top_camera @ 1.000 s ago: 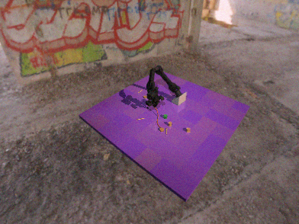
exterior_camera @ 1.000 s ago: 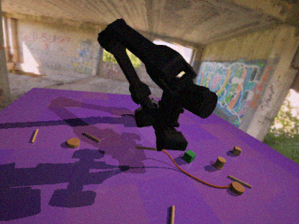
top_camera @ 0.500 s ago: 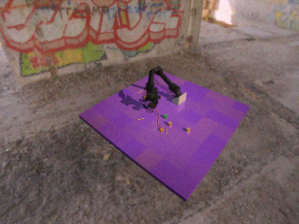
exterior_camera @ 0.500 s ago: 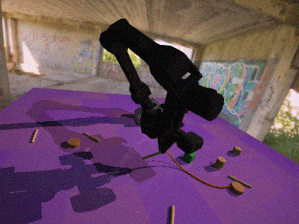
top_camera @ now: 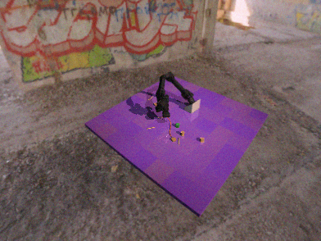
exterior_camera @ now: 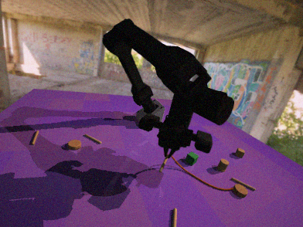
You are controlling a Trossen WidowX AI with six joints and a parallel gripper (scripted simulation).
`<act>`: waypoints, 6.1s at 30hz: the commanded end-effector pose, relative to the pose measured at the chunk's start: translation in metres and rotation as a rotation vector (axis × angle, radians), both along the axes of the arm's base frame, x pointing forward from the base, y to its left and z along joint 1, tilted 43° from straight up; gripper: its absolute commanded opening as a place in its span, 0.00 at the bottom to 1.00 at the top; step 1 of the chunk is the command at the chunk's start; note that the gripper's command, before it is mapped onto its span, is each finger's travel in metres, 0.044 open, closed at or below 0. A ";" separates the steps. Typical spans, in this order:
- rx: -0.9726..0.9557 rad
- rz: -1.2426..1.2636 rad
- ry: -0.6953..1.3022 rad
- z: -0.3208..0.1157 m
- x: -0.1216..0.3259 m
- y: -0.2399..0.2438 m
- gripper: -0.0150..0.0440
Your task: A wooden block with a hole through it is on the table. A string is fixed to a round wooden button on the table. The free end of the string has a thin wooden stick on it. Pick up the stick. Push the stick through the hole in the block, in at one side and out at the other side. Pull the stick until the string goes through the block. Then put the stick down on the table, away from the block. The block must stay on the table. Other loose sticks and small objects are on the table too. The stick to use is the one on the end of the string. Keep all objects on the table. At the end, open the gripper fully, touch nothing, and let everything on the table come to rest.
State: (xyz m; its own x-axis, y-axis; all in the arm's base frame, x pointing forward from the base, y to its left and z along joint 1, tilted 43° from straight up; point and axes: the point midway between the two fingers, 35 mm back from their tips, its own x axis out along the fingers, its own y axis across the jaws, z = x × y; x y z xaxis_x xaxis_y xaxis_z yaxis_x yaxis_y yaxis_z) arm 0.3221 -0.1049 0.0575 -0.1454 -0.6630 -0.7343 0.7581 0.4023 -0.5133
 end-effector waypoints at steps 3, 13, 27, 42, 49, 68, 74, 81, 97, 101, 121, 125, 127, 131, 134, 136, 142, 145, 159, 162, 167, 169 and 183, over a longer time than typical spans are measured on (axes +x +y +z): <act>0.031 0.147 0.128 0.000 0.006 0.001 0.25; 0.081 0.408 0.362 -0.003 0.015 0.002 0.25; 0.148 0.772 0.690 -0.006 0.027 0.004 0.25; 0.221 1.161 1.044 -0.011 0.039 0.006 0.25; 0.254 1.342 1.209 -0.013 0.045 0.007 0.25; 0.345 1.830 1.663 -0.019 0.060 0.009 0.25; 0.371 1.966 1.791 -0.021 0.064 0.010 0.25; 0.372 1.970 1.795 -0.020 0.064 0.009 0.25; 0.370 1.970 1.795 -0.008 0.071 -0.006 0.25; 0.370 1.969 1.795 -0.004 0.072 -0.009 0.25; 0.368 1.967 1.797 0.012 0.078 -0.028 0.25; 0.368 1.966 1.798 0.015 0.079 -0.032 0.25; 0.368 1.965 1.798 0.017 0.080 -0.034 0.25; 0.367 1.963 1.800 0.020 0.080 -0.038 0.25; 0.366 1.962 1.802 0.023 0.081 -0.041 0.25; 0.365 1.960 1.803 0.024 0.081 -0.043 0.25; 0.364 1.959 1.805 0.026 0.082 -0.046 0.25; 0.365 1.959 1.805 0.025 0.080 -0.046 0.25; 0.365 1.959 1.806 0.016 0.068 -0.051 0.25; 0.365 1.959 1.806 0.014 0.065 -0.052 0.25; 0.365 1.959 1.806 0.010 0.060 -0.053 0.25; 0.366 1.959 1.806 0.009 0.058 -0.054 0.25; 0.367 1.960 1.806 0.000 0.044 -0.057 0.25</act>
State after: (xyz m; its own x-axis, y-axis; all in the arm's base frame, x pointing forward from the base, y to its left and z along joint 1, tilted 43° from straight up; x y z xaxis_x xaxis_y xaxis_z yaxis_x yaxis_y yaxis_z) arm 0.3699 -0.1616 0.0595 -0.1301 -0.6799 -0.7217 -0.9630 -0.0868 0.2553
